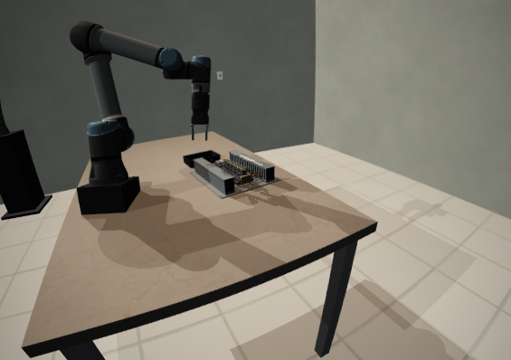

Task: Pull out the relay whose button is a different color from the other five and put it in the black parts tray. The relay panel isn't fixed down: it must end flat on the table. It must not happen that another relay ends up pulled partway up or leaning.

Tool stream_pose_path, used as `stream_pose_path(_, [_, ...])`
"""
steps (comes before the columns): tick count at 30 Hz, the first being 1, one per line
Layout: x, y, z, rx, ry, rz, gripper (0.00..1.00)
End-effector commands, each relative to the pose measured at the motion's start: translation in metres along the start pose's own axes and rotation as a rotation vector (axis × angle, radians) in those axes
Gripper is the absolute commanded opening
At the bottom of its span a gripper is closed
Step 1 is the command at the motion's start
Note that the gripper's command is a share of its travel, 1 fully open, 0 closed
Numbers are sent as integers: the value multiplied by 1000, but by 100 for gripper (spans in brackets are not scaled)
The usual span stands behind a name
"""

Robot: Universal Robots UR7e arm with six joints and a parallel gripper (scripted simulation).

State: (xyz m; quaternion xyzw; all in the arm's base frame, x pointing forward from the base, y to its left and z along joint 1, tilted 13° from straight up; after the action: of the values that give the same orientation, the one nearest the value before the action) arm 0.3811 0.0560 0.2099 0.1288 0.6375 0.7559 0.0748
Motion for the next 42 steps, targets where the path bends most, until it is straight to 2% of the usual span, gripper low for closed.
stream_pose_path(1, [-22,-2,-7,-14,59,-14,98])
stream_pose_path(12, [-63,-7,-26,-30,163,-38,98])
stream_pose_path(14, [-63,-7,-26,-30,163,-38,98])
stream_pose_path(27, [-102,-14,-50,-42,270,-66,98])
stream_pose_path(42, [-130,-21,-69,-47,348,-89,98])
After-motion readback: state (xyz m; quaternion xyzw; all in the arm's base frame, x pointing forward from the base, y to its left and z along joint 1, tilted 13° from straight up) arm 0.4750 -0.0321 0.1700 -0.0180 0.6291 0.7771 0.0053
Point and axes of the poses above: the point where the finger pads meet when closed, its own y axis back along the fingers, its own x axis across the jaws, z = x × y, the point moved 7 cm from there along y, back along the fingers, and after that the axes turned 6 degrees about -y, right-handed, at the moved point
